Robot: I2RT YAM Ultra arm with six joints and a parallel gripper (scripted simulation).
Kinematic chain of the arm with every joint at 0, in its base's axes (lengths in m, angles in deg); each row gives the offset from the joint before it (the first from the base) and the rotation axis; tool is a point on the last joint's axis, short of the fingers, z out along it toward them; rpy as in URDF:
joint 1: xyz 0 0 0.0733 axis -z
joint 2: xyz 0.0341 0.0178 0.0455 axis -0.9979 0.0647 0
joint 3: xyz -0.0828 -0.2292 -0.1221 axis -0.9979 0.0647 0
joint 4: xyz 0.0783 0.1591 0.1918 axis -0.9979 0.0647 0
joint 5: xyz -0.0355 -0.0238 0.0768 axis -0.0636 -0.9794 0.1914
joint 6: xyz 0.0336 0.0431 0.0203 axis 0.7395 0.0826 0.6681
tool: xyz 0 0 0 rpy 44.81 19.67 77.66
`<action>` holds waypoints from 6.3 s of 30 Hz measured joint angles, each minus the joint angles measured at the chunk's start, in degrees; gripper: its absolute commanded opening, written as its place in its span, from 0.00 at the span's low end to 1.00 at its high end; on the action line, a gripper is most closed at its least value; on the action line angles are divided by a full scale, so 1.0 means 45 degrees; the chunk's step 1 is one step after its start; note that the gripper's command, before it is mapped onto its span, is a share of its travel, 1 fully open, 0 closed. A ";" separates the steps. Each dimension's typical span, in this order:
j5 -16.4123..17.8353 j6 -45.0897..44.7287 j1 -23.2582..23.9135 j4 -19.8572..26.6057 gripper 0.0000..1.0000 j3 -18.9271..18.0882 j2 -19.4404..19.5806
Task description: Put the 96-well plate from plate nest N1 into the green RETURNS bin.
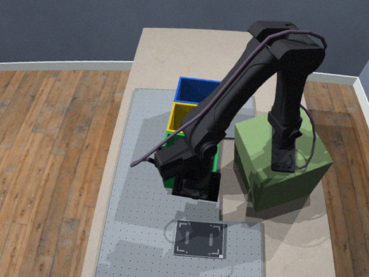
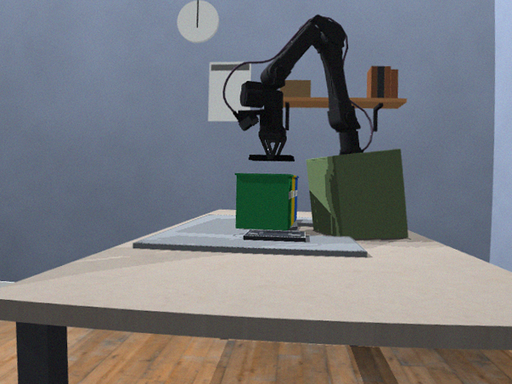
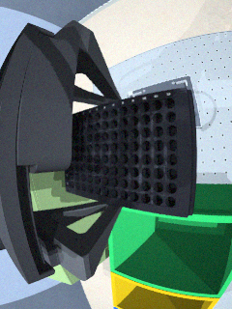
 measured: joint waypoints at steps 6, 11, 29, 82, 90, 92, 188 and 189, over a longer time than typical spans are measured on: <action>0.0112 -0.0835 0.0976 -0.0044 0.00 0.0345 -0.0248; 0.0155 -0.1569 0.1817 -0.0112 0.00 0.0447 -0.0466; 0.0515 -0.4095 0.4337 -0.0131 0.00 0.0772 -0.0622; 0.0899 -0.6645 0.6445 -0.1603 0.00 0.0933 0.0593; 0.0899 -0.6645 0.6445 -0.1773 0.00 0.0928 0.0831; 0.0899 -0.6645 0.6445 -0.1768 0.00 0.0933 0.0835; 0.0899 -0.6601 0.6445 -0.3283 0.00 0.1360 0.1967; 0.0899 -0.6601 0.6445 -0.3283 0.00 0.1321 0.2001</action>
